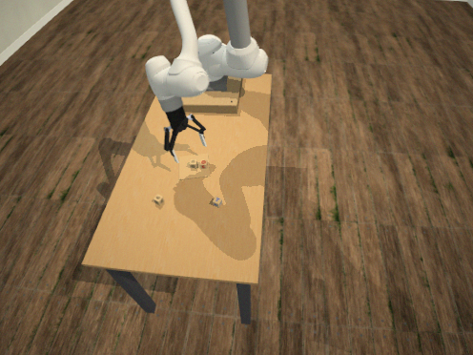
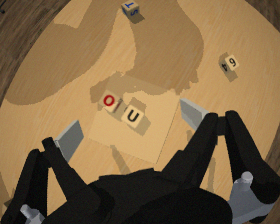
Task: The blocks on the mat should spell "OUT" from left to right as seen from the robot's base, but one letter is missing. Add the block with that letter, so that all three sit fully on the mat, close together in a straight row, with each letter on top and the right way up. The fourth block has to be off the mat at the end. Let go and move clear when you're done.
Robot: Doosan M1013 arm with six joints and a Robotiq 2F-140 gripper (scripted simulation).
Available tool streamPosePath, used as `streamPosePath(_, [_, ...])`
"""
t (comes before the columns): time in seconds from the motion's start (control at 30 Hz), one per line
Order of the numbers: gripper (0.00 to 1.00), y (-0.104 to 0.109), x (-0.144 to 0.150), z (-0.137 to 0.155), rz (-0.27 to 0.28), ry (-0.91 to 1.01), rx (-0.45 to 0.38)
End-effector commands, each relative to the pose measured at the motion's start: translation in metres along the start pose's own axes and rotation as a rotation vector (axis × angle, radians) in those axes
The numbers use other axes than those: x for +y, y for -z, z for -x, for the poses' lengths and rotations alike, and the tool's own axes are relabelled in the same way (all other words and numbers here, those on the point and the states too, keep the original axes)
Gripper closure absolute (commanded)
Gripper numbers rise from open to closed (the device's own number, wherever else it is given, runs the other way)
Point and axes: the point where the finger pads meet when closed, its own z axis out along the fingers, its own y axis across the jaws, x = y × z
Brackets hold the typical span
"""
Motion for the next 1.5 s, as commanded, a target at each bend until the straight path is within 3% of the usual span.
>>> streamPosePath(0.0, [0.00,0.000,0.000,0.000,0.000,0.000,0.000])
streamPosePath(1.37, [0.00,0.000,0.000,0.000,0.000,0.000,0.000])
streamPosePath(1.43, [0.00,-0.001,0.013,-0.005,0.000,0.000,0.001])
streamPosePath(1.47, [0.00,-0.003,0.037,-0.015,-0.001,0.000,0.002])
